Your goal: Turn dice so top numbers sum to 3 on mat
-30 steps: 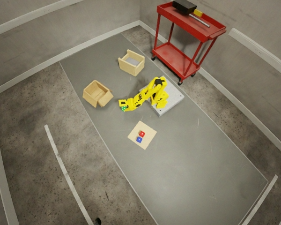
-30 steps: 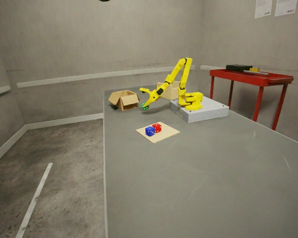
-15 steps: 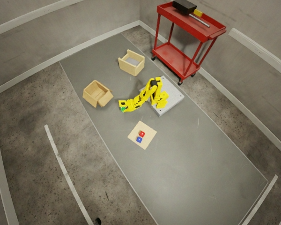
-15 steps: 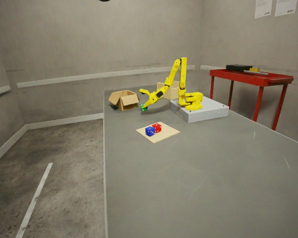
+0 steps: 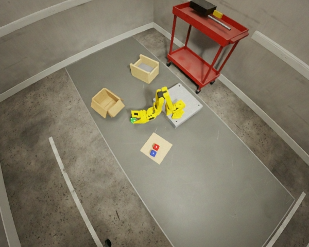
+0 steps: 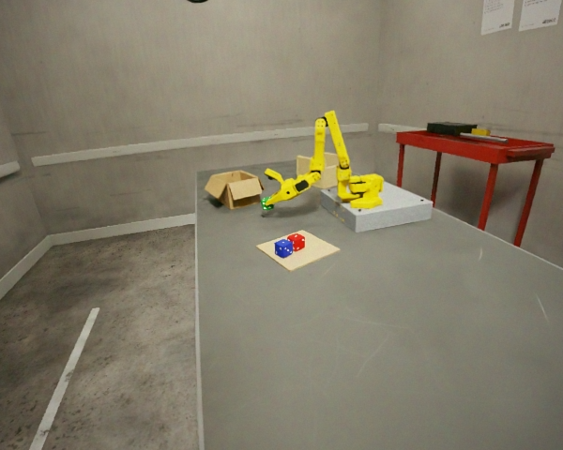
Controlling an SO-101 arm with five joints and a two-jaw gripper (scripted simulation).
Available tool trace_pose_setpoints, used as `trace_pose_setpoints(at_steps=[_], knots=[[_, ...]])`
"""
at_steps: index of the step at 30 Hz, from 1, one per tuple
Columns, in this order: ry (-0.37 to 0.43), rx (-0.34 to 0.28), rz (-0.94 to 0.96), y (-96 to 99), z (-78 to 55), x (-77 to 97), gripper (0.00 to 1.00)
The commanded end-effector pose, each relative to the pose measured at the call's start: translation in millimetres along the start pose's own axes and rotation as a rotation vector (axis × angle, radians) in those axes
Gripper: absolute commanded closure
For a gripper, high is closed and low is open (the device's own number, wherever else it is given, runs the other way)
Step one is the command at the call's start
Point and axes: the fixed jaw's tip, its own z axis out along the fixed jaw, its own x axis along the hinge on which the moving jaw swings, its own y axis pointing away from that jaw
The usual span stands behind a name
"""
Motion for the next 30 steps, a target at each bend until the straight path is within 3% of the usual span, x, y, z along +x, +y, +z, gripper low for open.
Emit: trace_pose_setpoints(at_steps=[1, 9, 30], knots=[[-0.080, 0.000, -0.008, -0.6, 2.7, -5.4, 1.00], [-0.117, 0.000, -0.009, -0.6, 2.7, -5.9, 1.00], [-0.118, 0.000, -0.009, -0.6, 2.7, -5.9, 1.00]])
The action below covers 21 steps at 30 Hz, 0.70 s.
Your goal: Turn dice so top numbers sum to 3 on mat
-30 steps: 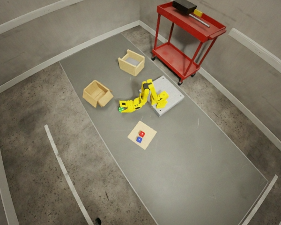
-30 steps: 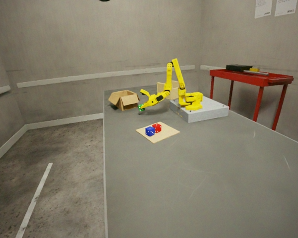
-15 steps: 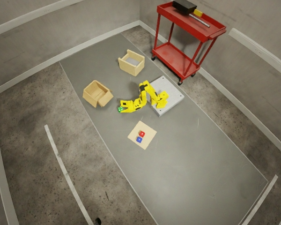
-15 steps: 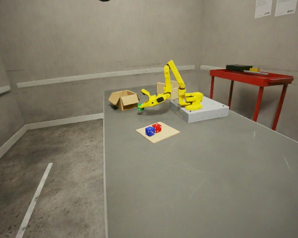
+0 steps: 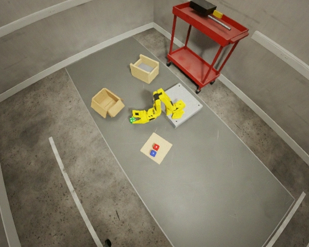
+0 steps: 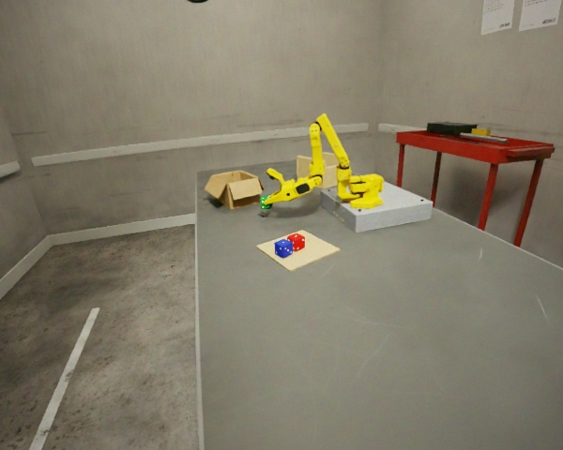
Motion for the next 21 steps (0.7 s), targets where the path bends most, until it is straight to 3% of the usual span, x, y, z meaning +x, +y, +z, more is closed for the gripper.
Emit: trace_pose_setpoints(at_steps=[1, 21], knots=[[-0.012, 0.003, -0.007, -0.8, 1.3, -1.4, 1.00], [-0.030, 0.014, -0.021, -3.8, 1.3, -4.0, 1.00]])
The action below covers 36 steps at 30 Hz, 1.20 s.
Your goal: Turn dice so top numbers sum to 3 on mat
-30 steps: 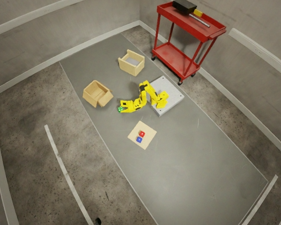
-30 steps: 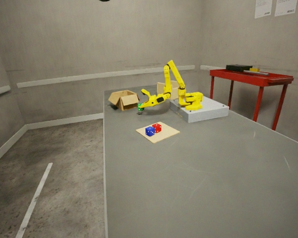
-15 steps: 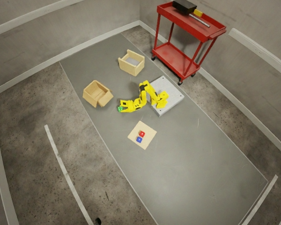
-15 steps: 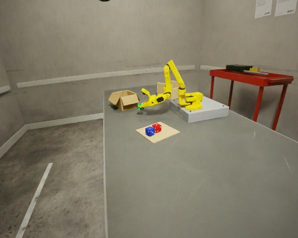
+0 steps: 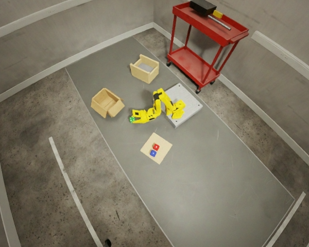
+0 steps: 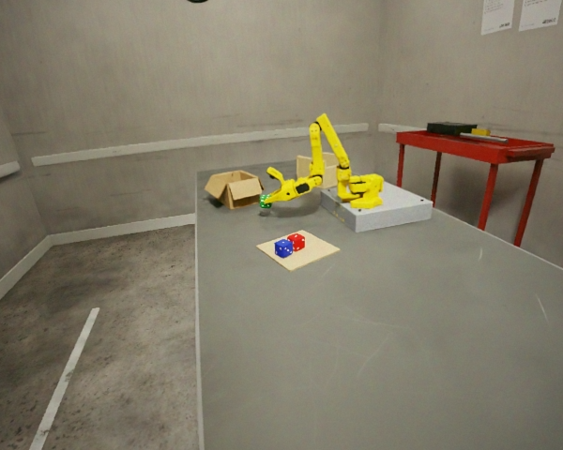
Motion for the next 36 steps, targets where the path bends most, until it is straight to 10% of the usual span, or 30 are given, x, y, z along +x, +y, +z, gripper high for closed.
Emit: trace_pose_setpoints(at_steps=[1, 36], knots=[[-0.012, 0.008, -0.005, -2.0, 1.4, -0.9, 1.00], [-0.012, 0.007, -0.005, -2.1, 6.0, 11.0, 1.00]])
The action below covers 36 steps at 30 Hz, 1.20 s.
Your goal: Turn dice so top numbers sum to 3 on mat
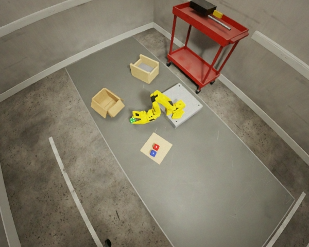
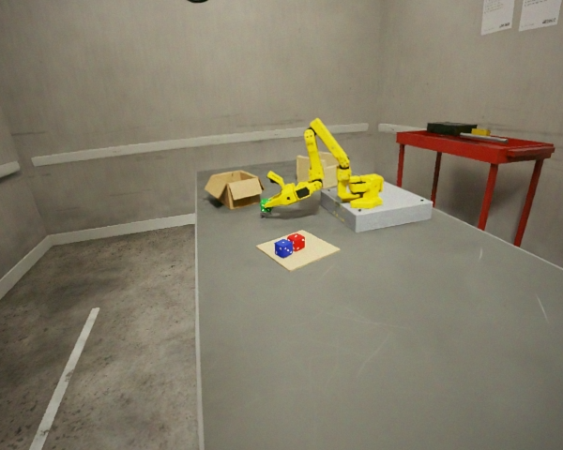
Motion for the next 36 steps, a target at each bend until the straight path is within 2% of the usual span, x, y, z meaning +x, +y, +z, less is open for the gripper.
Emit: trace_pose_setpoints(at_steps=[1, 36], knots=[[-0.013, 0.007, -0.005, -2.0, 1.8, -0.1, 1.00], [-0.013, 0.007, -0.005, -2.1, 6.4, 11.9, 1.00]])
